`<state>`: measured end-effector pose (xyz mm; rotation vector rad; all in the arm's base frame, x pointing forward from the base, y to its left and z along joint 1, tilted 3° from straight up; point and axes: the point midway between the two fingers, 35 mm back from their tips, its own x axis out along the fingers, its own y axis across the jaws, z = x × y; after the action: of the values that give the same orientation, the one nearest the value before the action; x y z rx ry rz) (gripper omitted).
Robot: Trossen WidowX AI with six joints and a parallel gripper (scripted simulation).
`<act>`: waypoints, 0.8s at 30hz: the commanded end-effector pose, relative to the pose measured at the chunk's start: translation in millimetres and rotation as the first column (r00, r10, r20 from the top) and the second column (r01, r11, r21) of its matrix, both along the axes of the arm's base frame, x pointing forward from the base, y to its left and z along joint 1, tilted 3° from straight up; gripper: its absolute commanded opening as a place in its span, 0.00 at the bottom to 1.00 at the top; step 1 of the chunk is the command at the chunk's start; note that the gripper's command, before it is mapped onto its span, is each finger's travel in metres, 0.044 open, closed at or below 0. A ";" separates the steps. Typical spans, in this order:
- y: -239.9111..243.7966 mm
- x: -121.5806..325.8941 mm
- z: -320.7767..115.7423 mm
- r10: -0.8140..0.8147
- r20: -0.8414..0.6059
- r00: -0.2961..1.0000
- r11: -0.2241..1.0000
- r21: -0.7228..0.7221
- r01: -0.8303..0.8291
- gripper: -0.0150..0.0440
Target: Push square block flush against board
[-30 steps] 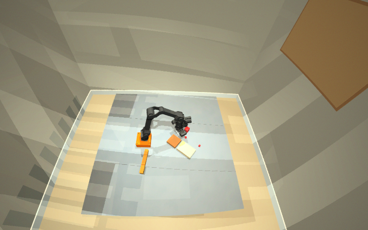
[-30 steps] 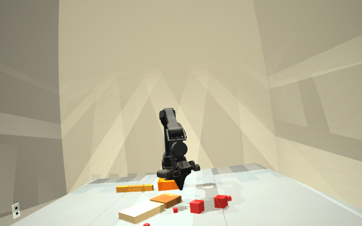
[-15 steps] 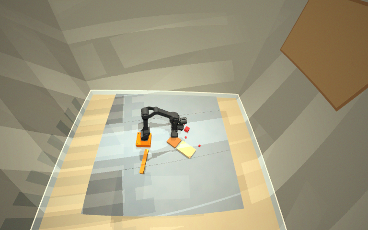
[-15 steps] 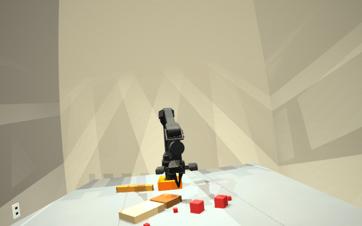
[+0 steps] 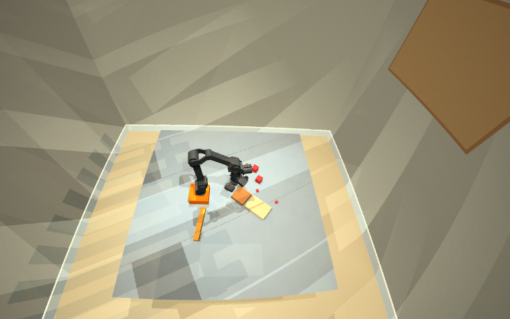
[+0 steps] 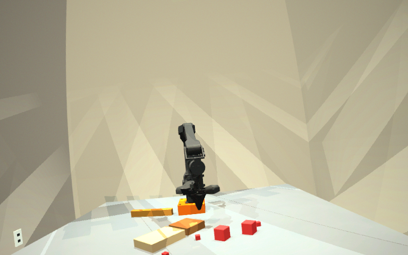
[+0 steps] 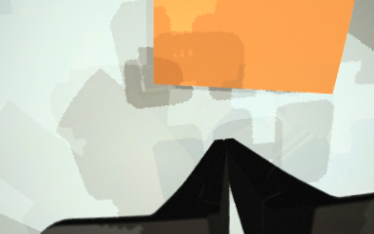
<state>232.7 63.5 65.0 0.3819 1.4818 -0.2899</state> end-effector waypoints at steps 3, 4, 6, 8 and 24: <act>-5.1 -15.5 -5.5 -0.172 -0.015 0.985 0.985 0.006 0.172 0.25; -5.1 -15.5 -5.5 -0.172 -0.015 0.985 0.985 0.006 0.172 0.25; -5.1 -15.5 -5.5 -0.172 -0.015 0.985 0.985 0.006 0.172 0.25; -5.1 -15.5 -5.5 -0.172 -0.015 0.985 0.985 0.006 0.172 0.25; -4.5 -9.7 -60.1 -0.172 -0.015 0.985 0.985 0.006 0.172 0.25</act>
<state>222.1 60.5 7.2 0.5169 1.4653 -0.4197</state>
